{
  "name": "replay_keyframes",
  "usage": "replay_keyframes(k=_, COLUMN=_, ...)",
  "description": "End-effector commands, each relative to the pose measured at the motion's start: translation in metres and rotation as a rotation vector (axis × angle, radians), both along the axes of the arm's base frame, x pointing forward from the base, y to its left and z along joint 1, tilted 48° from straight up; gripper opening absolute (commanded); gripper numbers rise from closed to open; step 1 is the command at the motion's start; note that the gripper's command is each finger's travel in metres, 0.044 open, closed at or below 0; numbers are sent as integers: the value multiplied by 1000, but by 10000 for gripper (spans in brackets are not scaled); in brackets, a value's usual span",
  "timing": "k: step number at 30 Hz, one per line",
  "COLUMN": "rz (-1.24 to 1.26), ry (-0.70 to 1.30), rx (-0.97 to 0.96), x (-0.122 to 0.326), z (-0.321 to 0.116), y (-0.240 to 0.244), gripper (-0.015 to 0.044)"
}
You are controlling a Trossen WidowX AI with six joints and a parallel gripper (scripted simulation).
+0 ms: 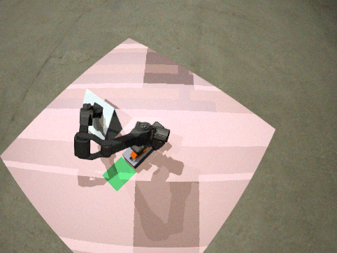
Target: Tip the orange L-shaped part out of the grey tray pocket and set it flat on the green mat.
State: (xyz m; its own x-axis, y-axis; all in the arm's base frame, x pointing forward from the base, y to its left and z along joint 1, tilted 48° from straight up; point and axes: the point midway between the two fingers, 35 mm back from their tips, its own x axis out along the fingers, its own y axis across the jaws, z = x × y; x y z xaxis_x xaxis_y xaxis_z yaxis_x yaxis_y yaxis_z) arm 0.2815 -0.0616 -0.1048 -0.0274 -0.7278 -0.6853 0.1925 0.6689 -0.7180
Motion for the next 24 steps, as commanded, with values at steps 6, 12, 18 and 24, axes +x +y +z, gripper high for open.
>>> replay_keyframes(k=6, rz=3, ry=12, rx=-16, x=-4, z=-1, y=-4, gripper=180)
replay_keyframes(k=12, rz=3, ry=12, rx=-16, x=-4, z=-1, y=-4, gripper=180)
replay_keyframes(k=18, rz=3, ry=3, rx=-3, x=-1, z=-2, y=-1, gripper=180)
replay_keyframes(k=24, rz=3, ry=6, rx=-6, x=-1, z=-1, y=4, gripper=180)
